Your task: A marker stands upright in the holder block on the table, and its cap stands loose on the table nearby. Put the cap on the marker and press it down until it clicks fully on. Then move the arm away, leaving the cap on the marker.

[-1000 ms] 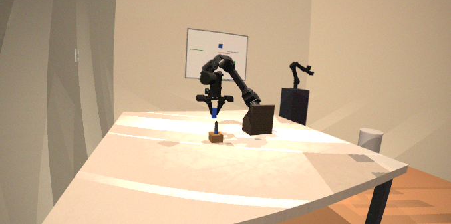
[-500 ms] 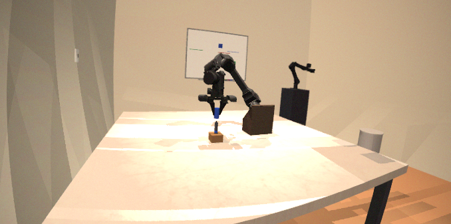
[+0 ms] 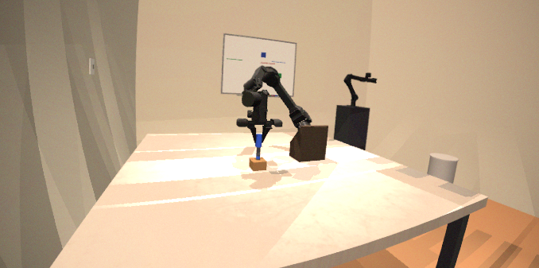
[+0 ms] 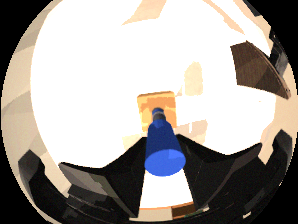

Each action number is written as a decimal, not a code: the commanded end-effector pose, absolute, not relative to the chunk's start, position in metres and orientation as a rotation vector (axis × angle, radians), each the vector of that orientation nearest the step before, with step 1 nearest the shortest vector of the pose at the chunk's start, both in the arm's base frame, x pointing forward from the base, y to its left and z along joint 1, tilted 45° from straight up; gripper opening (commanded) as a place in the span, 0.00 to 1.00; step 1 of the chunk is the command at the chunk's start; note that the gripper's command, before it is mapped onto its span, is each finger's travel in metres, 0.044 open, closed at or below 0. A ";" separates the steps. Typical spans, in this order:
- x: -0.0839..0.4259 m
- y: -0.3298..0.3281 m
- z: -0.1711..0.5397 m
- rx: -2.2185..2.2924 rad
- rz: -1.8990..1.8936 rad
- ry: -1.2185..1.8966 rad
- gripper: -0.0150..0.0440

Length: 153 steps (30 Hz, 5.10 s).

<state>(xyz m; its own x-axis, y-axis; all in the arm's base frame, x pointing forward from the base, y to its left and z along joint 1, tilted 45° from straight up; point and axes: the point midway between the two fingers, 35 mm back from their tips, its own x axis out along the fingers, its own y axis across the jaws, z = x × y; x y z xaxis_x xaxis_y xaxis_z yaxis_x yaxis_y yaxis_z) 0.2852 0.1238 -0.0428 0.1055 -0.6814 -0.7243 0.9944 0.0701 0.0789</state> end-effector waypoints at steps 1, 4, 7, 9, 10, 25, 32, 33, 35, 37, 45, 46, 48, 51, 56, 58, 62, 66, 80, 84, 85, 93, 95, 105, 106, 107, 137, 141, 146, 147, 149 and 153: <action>0.285 0.119 -0.047 0.654 -1.375 0.591 0.25; 0.286 0.115 -0.051 0.654 -1.375 0.591 0.25; 0.286 0.112 -0.054 0.654 -1.375 0.591 0.25; 0.287 0.109 -0.056 0.654 -1.375 0.591 0.25; 0.287 0.108 -0.057 0.654 -1.376 0.590 0.25; 0.287 0.099 -0.066 0.653 -1.376 0.589 0.25; 0.287 0.099 -0.066 0.659 -1.380 0.591 0.48; 0.287 0.099 -0.066 0.659 -1.380 0.591 0.52; 0.287 0.099 -0.066 0.659 -1.380 0.591 0.61; 0.287 0.099 -0.066 0.659 -1.380 0.591 0.70; 0.287 0.099 -0.066 0.659 -1.380 0.591 1.00; 0.287 0.101 -0.064 0.659 -1.380 0.591 1.00; 0.286 0.120 -0.048 0.661 -1.379 0.593 1.00; 0.279 0.149 -0.015 0.660 -1.380 0.594 1.00; 0.279 0.151 -0.013 0.648 -1.374 0.604 0.96; 0.279 0.151 -0.013 0.547 -1.325 0.684 0.87; 0.278 0.150 -0.015 0.235 -1.154 0.912 0.69; 0.278 0.148 -0.017 -0.080 -0.955 1.112 0.51; 0.278 0.146 -0.021 -0.663 -0.516 1.407 0.25; 0.278 0.146 -0.021 -0.663 -0.516 1.407 0.25; 0.278 0.146 -0.021 -0.663 -0.516 1.407 0.25; 0.278 0.142 -0.024 -0.663 -0.516 1.407 0.25; 0.279 0.140 -0.026 -0.663 -0.517 1.407 0.25; 0.281 0.129 -0.037 -0.664 -0.517 1.406 0.25; 0.281 0.128 -0.038 -0.664 -0.517 1.406 0.25; 0.281 0.127 -0.039 -0.664 -0.517 1.406 0.25; 0.273 0.184 0.017 -0.652 -0.509 1.405 0.34; 0.273 0.184 0.017 -0.652 -0.509 1.405 0.52; 0.273 0.184 0.017 -0.652 -0.509 1.405 0.74; 0.273 0.184 0.017 -0.652 -0.509 1.405 0.79; 0.273 0.184 0.017 -0.652 -0.509 1.405 0.88; 0.273 0.184 0.017 -0.652 -0.509 1.405 1.00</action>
